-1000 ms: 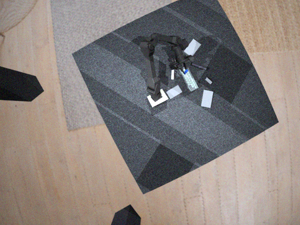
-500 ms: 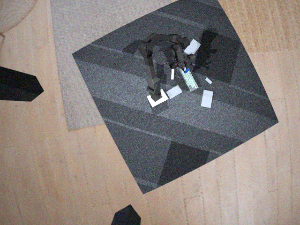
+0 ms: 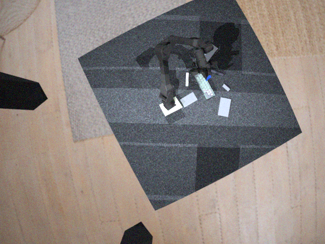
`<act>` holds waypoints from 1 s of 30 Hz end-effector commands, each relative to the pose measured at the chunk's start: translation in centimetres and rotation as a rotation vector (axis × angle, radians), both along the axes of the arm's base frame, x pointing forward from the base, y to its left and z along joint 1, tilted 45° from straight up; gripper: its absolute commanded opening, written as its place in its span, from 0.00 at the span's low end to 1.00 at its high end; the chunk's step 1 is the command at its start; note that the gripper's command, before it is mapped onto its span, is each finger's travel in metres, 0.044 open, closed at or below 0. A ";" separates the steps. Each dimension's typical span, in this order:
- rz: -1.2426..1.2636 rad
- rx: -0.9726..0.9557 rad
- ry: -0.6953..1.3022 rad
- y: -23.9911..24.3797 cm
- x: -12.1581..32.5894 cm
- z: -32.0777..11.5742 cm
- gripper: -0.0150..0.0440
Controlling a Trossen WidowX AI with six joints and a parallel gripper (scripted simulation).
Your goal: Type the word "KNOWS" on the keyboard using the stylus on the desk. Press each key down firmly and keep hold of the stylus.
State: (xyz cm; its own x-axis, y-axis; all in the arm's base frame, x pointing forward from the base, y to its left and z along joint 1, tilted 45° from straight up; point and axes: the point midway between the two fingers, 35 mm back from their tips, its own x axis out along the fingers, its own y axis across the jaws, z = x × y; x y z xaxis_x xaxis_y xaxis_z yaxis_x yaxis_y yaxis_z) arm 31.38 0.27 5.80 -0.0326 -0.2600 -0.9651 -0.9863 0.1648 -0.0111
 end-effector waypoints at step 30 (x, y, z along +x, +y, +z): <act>0.008 -0.001 -0.006 1.7 0.8 -1.4 0.39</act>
State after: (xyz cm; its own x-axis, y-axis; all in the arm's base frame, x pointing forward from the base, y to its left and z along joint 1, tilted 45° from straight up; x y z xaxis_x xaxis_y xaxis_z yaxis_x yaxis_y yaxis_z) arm 32.14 1.90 4.41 -0.0246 -0.2621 -0.9647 -0.9881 0.1528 -0.0164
